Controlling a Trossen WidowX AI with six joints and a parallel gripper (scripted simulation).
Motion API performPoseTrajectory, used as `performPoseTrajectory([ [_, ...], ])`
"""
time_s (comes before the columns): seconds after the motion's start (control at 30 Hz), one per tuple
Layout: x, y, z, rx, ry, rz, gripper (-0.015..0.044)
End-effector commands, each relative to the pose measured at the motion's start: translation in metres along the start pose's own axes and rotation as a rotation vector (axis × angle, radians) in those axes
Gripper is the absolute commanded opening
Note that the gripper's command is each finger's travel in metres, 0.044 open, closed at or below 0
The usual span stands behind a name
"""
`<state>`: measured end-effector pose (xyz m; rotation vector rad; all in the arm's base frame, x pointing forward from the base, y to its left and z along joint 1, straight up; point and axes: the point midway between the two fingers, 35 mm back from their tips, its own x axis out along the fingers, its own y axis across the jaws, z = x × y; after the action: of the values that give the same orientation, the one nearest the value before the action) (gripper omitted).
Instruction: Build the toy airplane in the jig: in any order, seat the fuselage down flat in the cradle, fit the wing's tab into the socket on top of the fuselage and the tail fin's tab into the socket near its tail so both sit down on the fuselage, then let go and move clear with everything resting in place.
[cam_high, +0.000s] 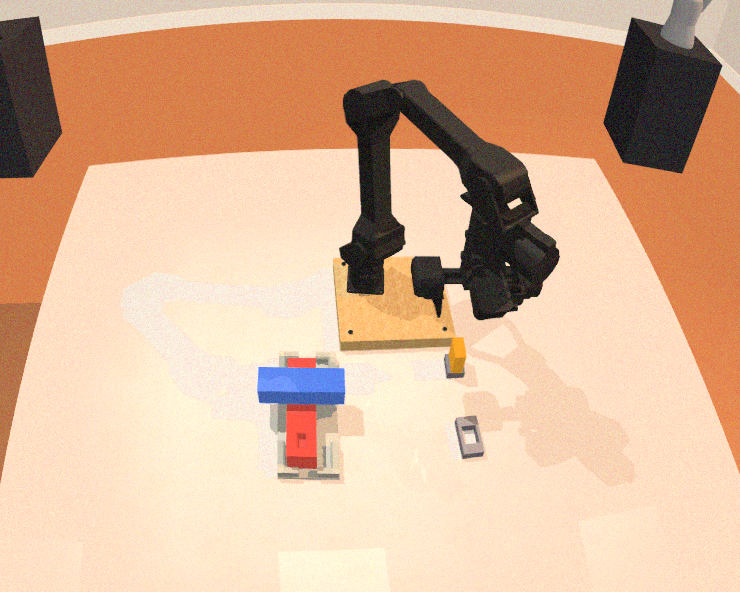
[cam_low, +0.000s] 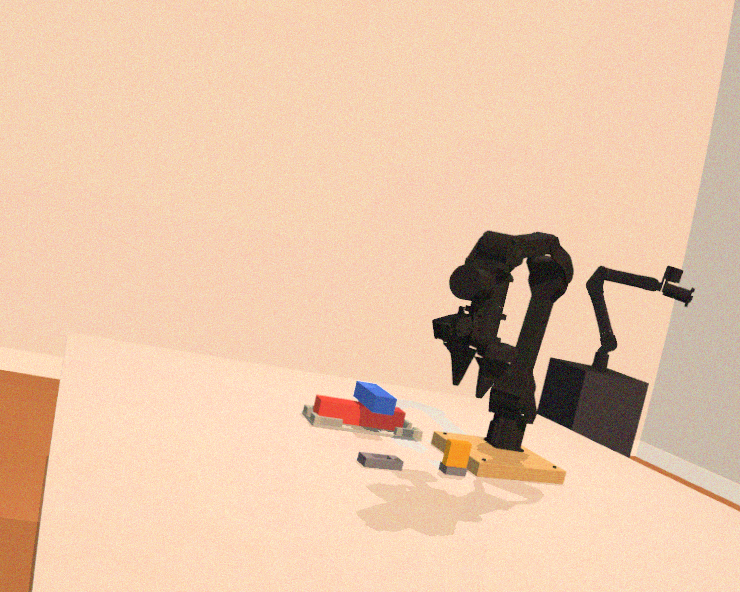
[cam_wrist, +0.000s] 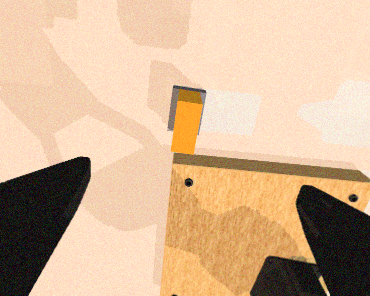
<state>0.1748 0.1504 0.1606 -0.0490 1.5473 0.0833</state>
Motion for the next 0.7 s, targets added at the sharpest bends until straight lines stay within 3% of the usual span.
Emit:
performPoseTrajectory([
  [0.0,0.001,0.004,-0.008,0.011,0.005,0.001,0.044],
  [0.23,0.056,0.004,-0.009,0.011,0.005,0.001,0.044],
  [0.67,0.073,0.004,-0.009,0.011,0.006,0.001,0.044],
])
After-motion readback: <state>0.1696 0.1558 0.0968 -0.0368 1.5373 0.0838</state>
